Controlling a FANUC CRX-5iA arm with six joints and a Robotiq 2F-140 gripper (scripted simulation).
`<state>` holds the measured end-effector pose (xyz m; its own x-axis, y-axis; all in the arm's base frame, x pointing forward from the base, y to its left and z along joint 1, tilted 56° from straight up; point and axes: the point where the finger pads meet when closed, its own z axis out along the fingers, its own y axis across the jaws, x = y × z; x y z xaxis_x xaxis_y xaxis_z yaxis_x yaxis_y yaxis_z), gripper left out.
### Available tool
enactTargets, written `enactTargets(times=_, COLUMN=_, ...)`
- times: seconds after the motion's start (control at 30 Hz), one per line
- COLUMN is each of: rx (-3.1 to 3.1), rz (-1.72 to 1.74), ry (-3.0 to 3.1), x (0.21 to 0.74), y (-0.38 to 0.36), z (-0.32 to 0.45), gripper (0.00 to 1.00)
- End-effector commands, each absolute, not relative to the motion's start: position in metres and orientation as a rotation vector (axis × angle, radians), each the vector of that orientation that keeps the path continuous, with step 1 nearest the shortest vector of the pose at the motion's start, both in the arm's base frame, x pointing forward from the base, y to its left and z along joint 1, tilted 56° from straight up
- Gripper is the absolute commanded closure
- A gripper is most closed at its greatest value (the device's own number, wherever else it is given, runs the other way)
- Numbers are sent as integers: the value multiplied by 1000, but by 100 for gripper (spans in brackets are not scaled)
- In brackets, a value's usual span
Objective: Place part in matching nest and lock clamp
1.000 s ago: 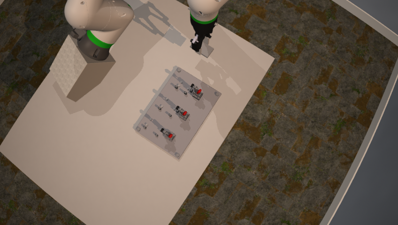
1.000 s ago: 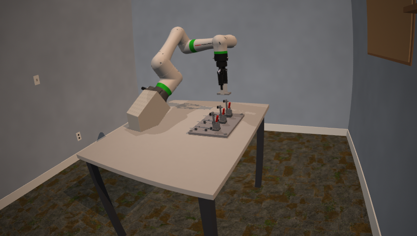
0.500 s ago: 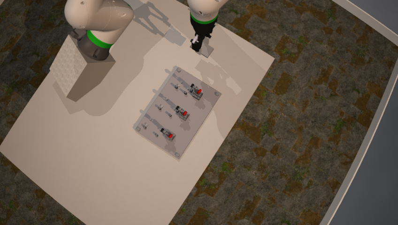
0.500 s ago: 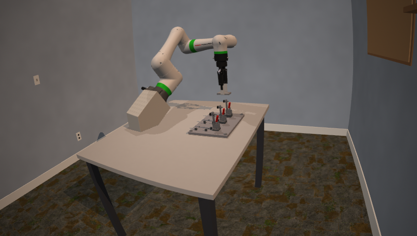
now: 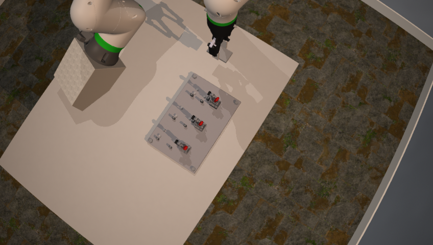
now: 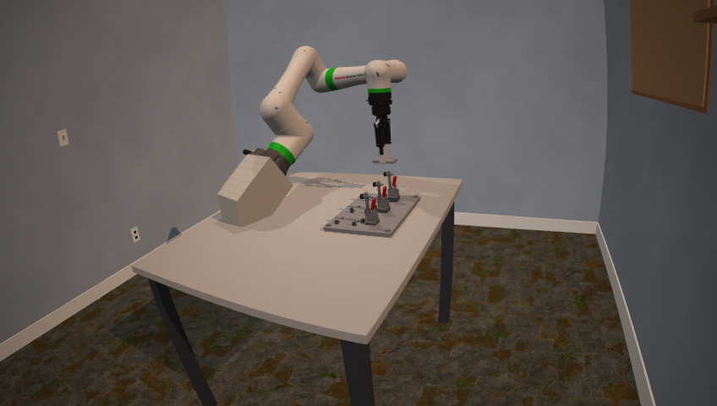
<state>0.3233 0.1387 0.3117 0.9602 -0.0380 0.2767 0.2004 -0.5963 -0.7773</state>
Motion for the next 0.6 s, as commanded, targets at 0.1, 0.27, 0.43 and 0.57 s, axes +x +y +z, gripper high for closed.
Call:
enactTargets(times=0.1, rx=-2187, rz=-331, ry=-113, x=323, y=140, z=311, gripper=100)
enactTargets(times=0.27, rx=-2187, rz=-331, ry=-113, x=323, y=142, z=309, gripper=100)
enactTargets(times=0.43, rx=-2187, rz=-331, ry=-113, x=323, y=144, z=307, gripper=100)
enactTargets(times=0.57, rx=-2187, rz=-331, ry=-113, x=323, y=147, z=305, gripper=100)
